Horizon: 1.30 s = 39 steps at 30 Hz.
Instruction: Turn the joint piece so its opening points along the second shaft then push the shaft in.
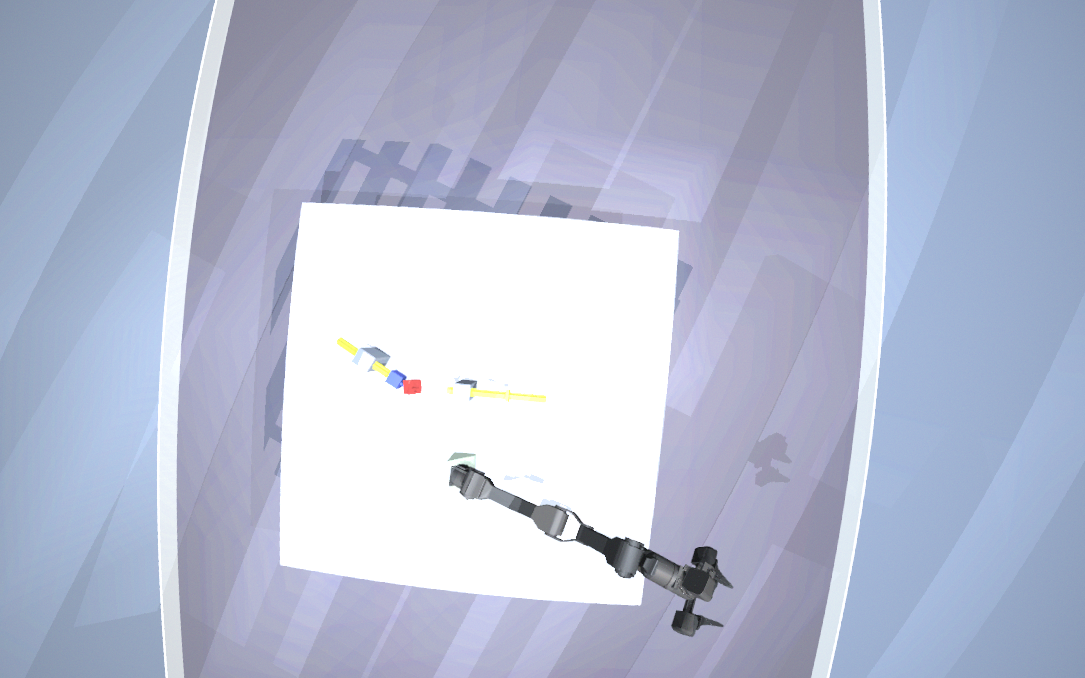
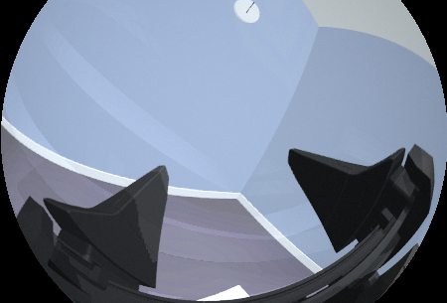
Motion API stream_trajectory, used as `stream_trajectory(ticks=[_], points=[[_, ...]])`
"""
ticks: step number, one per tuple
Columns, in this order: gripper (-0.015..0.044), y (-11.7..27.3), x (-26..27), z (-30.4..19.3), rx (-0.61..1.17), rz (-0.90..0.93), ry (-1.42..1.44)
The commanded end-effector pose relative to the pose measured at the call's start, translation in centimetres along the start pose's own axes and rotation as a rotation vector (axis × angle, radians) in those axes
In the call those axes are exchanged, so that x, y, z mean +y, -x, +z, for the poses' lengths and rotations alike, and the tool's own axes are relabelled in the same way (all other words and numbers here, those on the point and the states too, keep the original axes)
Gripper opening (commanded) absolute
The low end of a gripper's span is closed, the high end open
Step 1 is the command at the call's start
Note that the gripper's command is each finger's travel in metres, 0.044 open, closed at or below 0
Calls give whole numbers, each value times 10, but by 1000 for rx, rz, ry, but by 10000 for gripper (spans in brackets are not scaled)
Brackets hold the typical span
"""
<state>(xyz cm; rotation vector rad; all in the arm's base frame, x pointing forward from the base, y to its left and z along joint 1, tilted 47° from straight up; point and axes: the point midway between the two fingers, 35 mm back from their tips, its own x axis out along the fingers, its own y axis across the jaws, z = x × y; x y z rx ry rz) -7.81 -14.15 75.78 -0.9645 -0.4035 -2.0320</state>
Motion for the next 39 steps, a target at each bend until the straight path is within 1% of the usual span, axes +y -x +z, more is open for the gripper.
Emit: stream_trajectory(ticks=[1,2,5,12,18,26,35,39], points=[[426,0,0,0,0,0,0],[440,0,0,0,0,0,0],[440,3,-4,7,-21,-11,8],[440,23,-21,46,-134,-74,66],[440,56,-41,98,-280,-174,163],[440,98,-50,160,-473,-276,302],[440,151,-58,205,-583,-371,357],[440,177,-58,229,-670,-435,418]])
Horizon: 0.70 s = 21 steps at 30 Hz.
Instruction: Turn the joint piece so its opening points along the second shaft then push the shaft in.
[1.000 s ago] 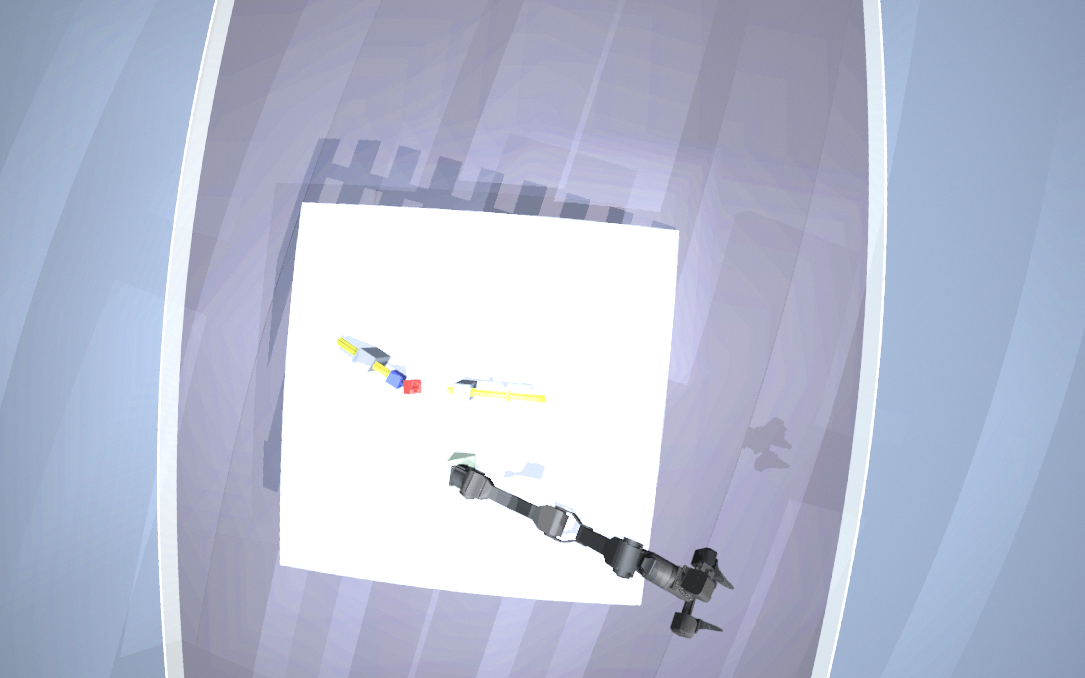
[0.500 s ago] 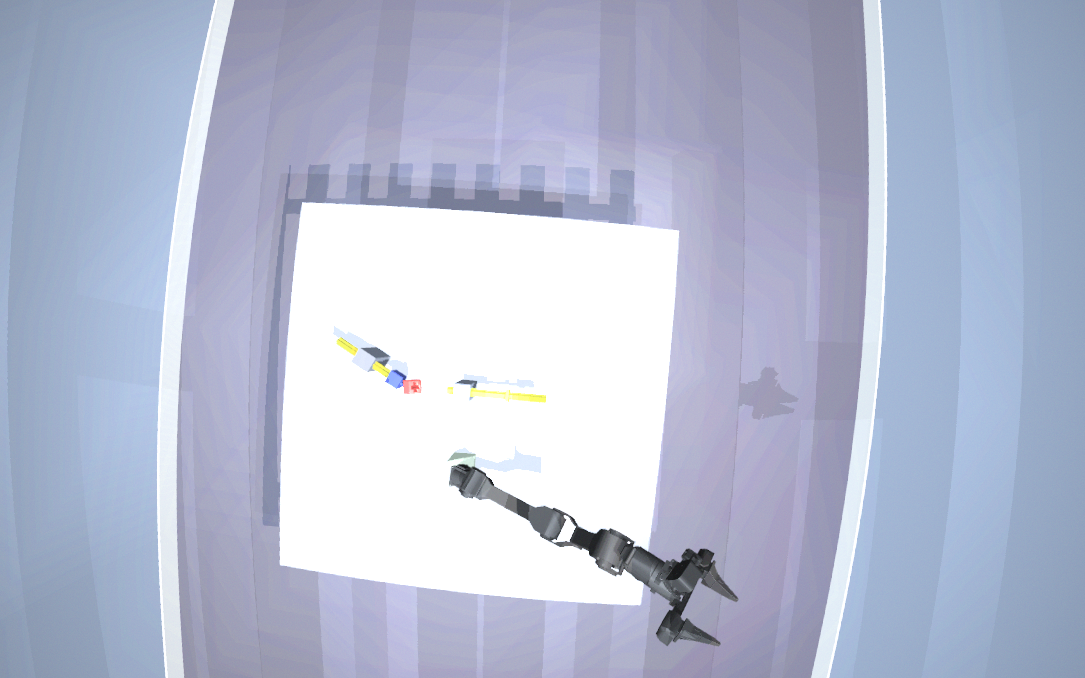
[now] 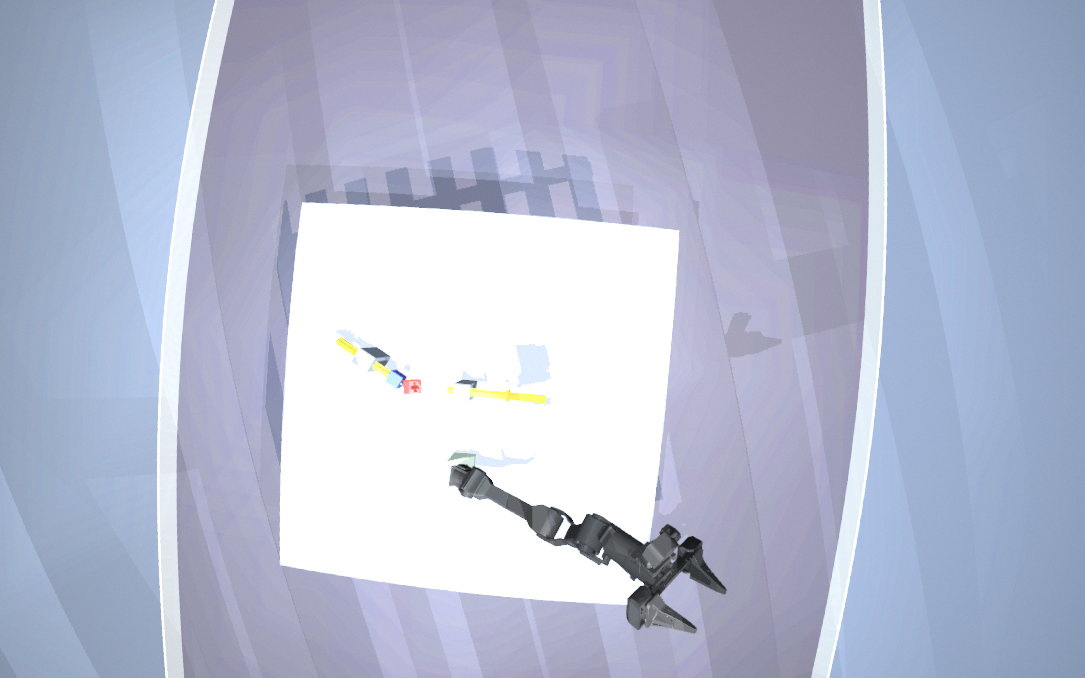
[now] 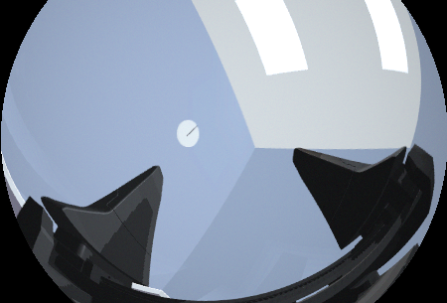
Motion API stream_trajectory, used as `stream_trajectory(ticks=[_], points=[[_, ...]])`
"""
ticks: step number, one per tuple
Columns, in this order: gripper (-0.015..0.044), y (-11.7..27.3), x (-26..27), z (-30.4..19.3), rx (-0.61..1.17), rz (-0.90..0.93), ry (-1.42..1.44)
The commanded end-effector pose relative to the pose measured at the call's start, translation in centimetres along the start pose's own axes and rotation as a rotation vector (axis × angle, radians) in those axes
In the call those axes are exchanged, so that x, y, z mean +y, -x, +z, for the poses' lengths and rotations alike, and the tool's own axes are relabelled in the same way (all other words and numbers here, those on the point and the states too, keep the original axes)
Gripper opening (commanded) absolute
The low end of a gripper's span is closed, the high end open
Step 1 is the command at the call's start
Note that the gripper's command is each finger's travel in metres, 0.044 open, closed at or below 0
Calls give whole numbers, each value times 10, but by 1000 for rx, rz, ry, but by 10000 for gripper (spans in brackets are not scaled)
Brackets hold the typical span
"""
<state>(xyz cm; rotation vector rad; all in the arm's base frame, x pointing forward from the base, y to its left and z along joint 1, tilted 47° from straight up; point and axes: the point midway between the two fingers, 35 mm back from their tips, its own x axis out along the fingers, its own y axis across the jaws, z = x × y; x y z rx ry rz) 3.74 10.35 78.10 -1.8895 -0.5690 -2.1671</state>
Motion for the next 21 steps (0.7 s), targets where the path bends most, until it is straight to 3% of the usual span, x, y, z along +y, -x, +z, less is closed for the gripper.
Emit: stream_trajectory(ticks=[1,12,21], points=[[440,6,-17,29,-75,-57,50],[440,33,-47,103,-258,-201,156],[440,77,-75,181,-476,-380,267]])
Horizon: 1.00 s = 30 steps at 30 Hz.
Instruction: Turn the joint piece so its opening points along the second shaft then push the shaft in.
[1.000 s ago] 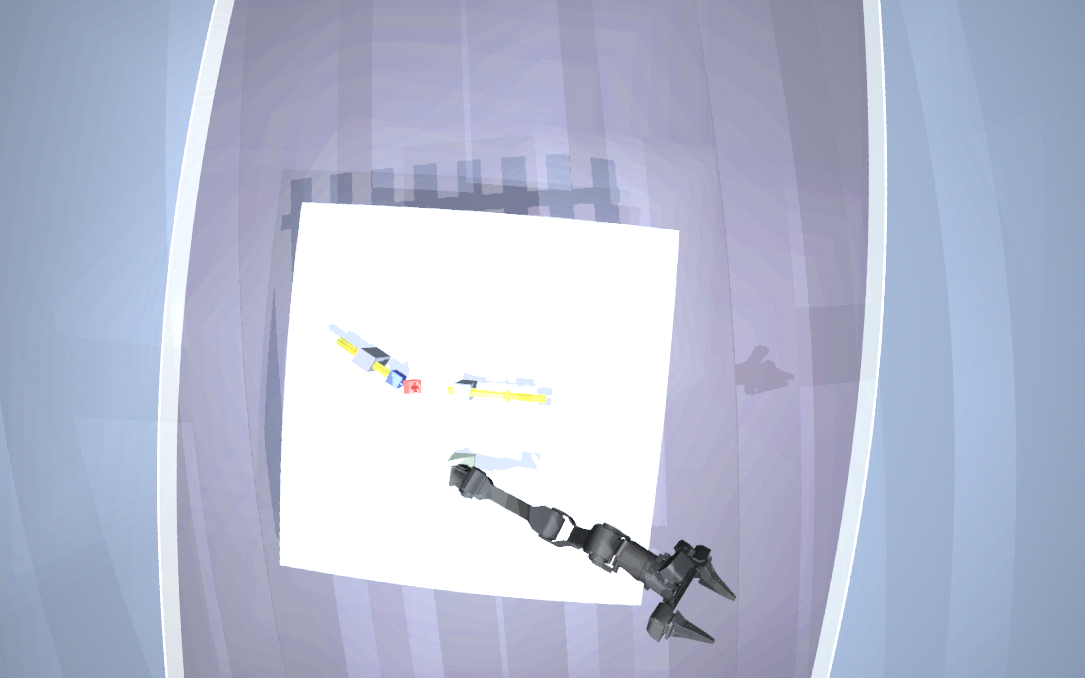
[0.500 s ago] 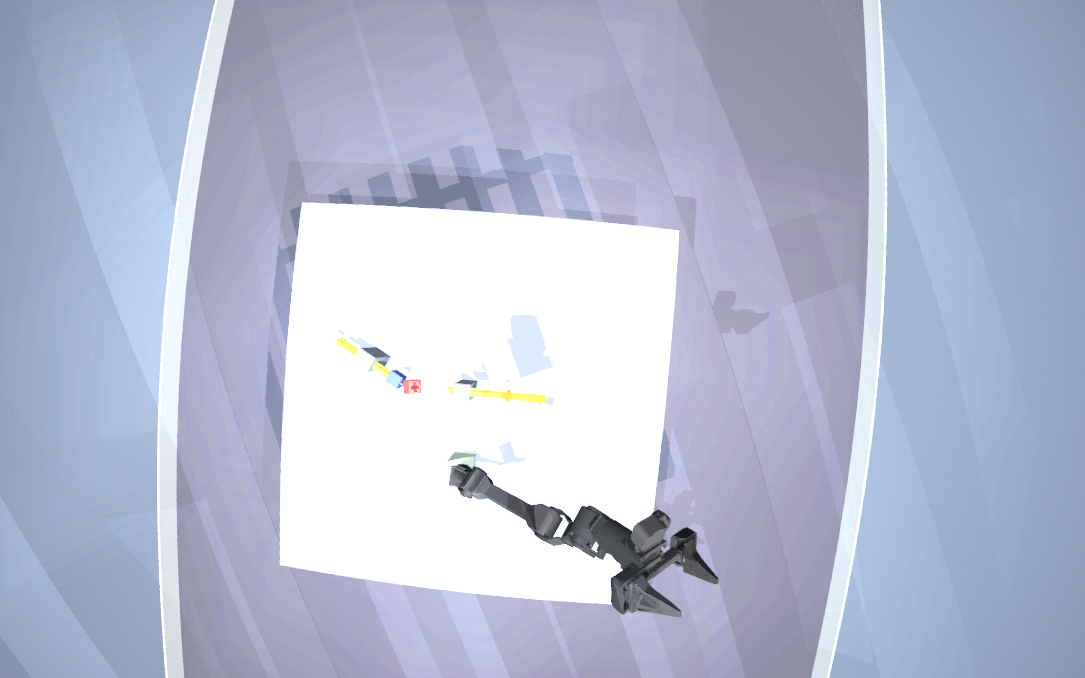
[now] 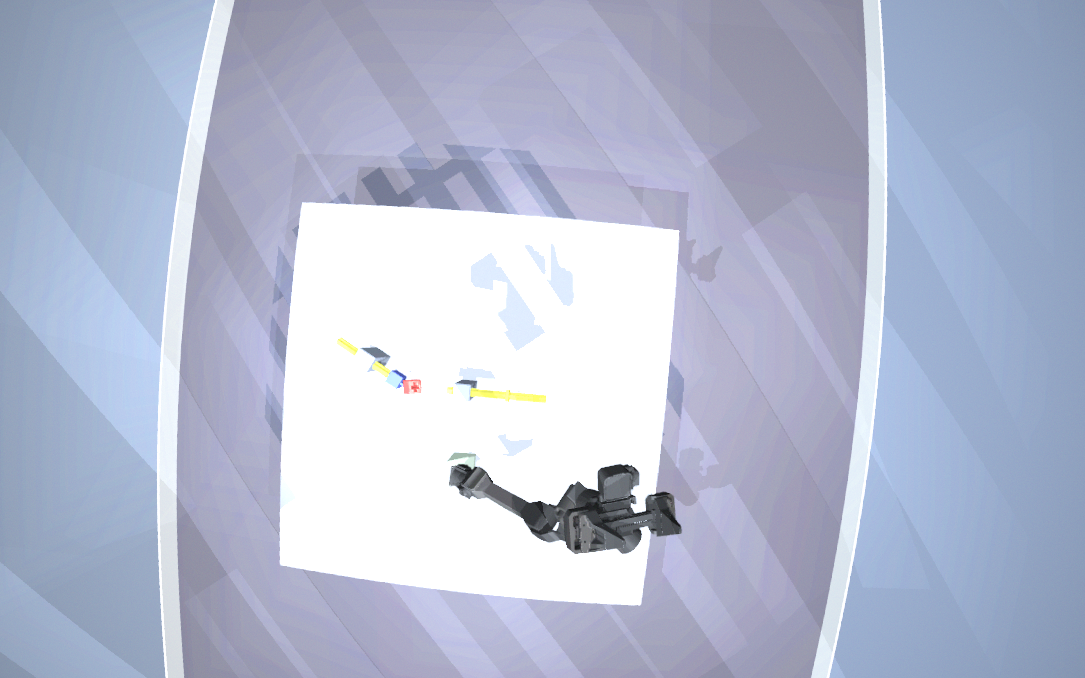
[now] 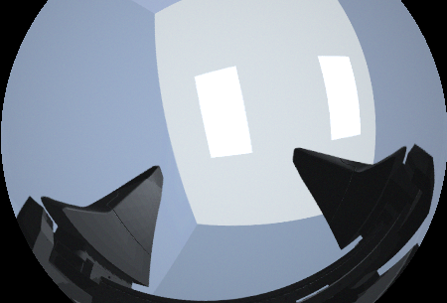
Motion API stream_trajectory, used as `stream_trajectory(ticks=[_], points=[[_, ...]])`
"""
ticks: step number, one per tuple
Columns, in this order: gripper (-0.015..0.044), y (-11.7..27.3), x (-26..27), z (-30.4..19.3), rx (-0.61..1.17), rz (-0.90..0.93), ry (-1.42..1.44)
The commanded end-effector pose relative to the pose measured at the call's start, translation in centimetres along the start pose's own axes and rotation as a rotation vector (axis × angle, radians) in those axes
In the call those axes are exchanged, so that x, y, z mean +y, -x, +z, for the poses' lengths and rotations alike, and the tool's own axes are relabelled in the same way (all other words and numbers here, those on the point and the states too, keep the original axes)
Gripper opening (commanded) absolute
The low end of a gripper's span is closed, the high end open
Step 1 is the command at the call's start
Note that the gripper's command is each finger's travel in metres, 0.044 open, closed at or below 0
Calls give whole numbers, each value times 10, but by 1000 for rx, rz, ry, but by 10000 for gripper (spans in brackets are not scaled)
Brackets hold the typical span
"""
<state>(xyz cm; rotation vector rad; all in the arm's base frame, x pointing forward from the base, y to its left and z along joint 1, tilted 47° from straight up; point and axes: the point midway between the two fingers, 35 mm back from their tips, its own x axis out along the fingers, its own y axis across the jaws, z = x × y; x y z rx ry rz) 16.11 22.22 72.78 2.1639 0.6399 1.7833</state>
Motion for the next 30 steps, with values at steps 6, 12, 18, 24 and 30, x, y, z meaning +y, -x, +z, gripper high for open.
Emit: stream_trajectory(ticks=[6,12,18,24,30], points=[[440,12,-53,78,-198,-191,96],[440,24,-76,113,-291,-275,193],[440,47,-109,160,-398,-429,249],[440,79,-141,207,-500,-600,294],[440,120,-170,249,-590,-780,323]])
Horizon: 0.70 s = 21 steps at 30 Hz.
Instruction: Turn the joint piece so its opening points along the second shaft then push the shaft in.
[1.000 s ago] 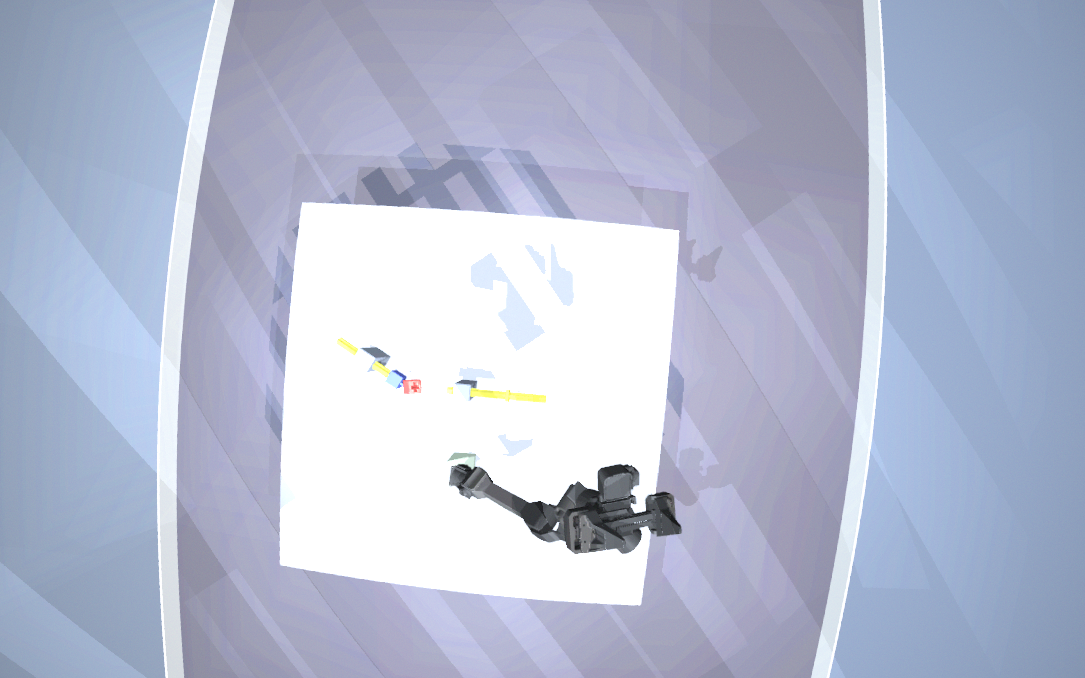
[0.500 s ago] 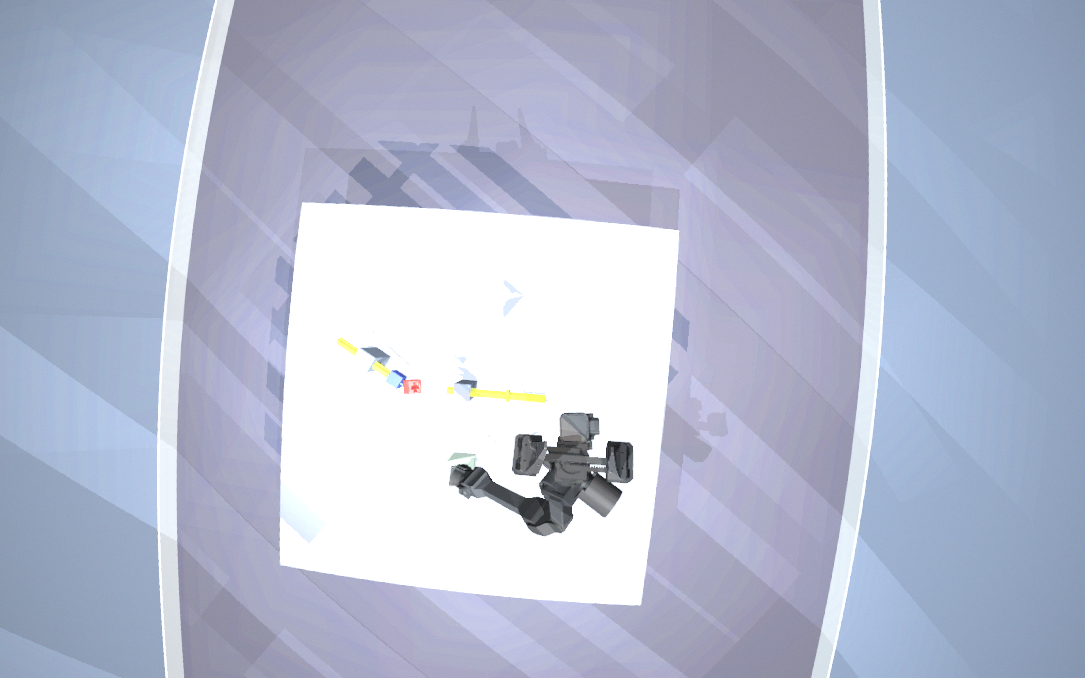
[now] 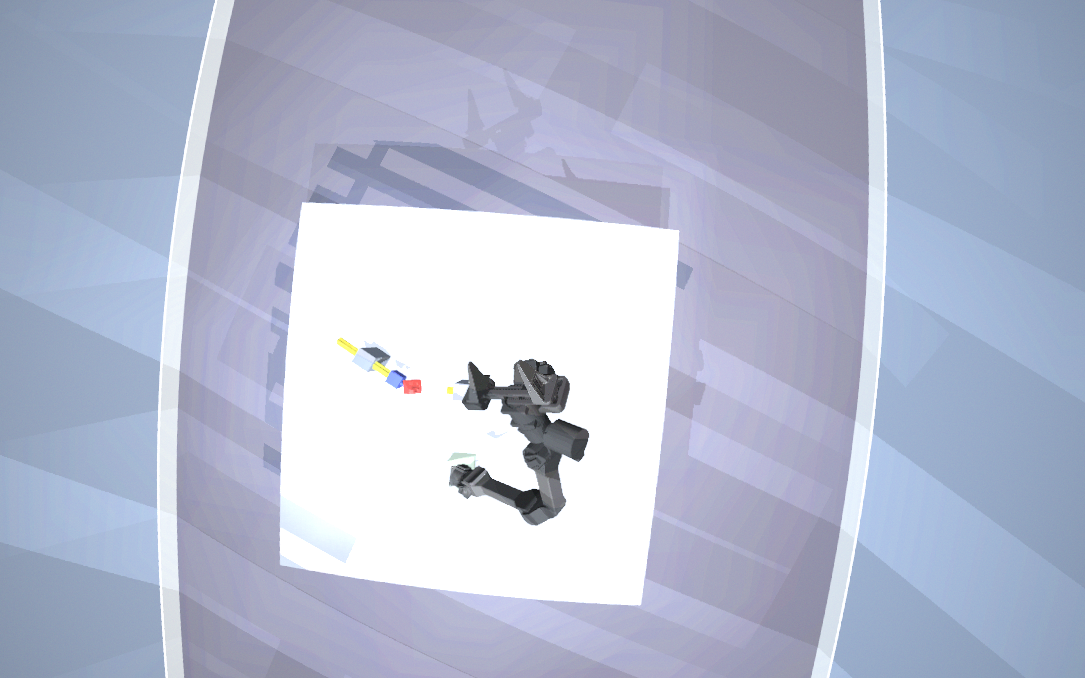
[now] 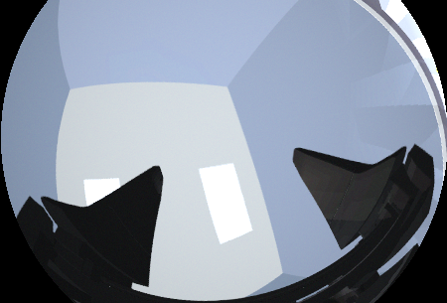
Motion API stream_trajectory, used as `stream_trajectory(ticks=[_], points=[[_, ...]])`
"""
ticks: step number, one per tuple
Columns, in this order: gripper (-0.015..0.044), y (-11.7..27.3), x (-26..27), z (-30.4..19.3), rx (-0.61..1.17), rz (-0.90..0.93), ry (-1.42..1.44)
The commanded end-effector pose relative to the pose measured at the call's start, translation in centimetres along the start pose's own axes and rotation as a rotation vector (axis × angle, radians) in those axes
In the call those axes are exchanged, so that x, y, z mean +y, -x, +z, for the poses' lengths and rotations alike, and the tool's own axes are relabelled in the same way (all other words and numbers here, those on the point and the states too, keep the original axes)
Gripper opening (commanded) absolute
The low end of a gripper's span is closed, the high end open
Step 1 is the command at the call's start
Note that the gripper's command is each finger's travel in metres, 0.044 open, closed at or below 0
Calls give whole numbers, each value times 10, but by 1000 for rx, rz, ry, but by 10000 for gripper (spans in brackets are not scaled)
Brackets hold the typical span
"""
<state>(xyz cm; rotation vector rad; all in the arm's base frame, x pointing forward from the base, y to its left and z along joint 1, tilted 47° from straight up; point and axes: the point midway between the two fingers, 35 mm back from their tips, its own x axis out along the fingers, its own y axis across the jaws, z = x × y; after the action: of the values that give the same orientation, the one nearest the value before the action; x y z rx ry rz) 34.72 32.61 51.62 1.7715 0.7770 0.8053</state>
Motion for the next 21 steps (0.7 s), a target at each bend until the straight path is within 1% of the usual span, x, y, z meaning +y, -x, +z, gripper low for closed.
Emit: stream_trajectory(ticks=[1,11,21], points=[[440,-6,-30,19,-36,-102,26],[440,-3,-116,77,-118,-415,88],[440,25,-200,125,-144,-745,104]])
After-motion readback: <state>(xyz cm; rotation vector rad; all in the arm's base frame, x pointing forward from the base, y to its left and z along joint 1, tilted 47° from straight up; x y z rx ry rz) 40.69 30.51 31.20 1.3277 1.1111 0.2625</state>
